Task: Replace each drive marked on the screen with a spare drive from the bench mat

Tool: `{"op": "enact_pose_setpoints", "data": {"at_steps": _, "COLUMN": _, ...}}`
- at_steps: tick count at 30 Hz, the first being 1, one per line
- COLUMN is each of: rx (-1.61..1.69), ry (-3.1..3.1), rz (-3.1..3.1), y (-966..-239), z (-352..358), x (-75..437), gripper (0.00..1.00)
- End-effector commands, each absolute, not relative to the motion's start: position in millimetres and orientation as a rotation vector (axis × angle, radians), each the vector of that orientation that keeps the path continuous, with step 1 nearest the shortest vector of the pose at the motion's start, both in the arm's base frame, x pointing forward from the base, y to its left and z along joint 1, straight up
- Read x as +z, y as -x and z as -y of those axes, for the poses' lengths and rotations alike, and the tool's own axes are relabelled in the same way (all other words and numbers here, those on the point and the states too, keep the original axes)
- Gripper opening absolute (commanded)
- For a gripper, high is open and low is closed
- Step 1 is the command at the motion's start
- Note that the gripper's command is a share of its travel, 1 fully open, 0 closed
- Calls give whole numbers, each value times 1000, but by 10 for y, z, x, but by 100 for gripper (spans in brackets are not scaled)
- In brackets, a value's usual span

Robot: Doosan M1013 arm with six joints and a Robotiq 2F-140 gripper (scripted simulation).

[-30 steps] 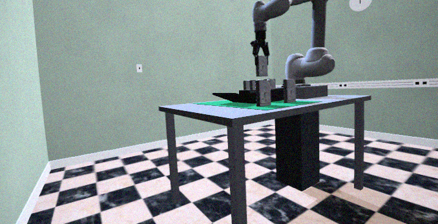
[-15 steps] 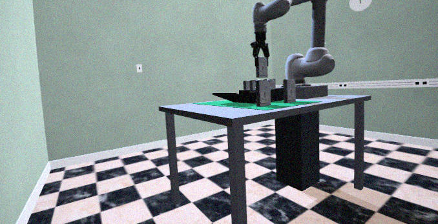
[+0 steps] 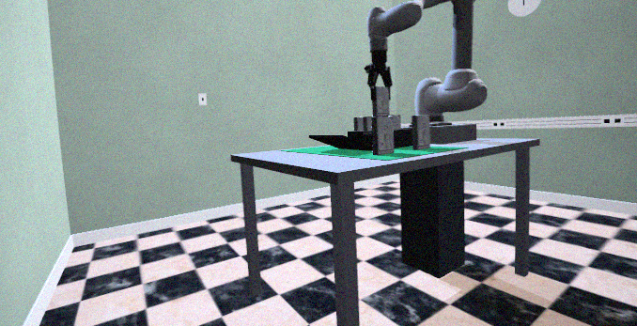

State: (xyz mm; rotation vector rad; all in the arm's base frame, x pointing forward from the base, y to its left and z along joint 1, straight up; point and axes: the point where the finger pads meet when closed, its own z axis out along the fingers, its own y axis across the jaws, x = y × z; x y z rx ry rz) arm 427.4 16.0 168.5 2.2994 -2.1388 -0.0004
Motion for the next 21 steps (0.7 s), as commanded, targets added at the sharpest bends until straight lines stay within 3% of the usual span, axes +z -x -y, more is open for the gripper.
{"op": "enact_pose_setpoints", "data": {"at_steps": 1, "rx": 0, "ry": -2300, "rz": 2140, "y": -4279, "z": -161, "x": 1651, "gripper": 10}}
{"op": "enact_pose_setpoints", "data": {"at_steps": 21, "rx": 0, "ry": -2300, "rz": 2140, "y": -4284, "z": -164, "x": 1357, "gripper": 10}}
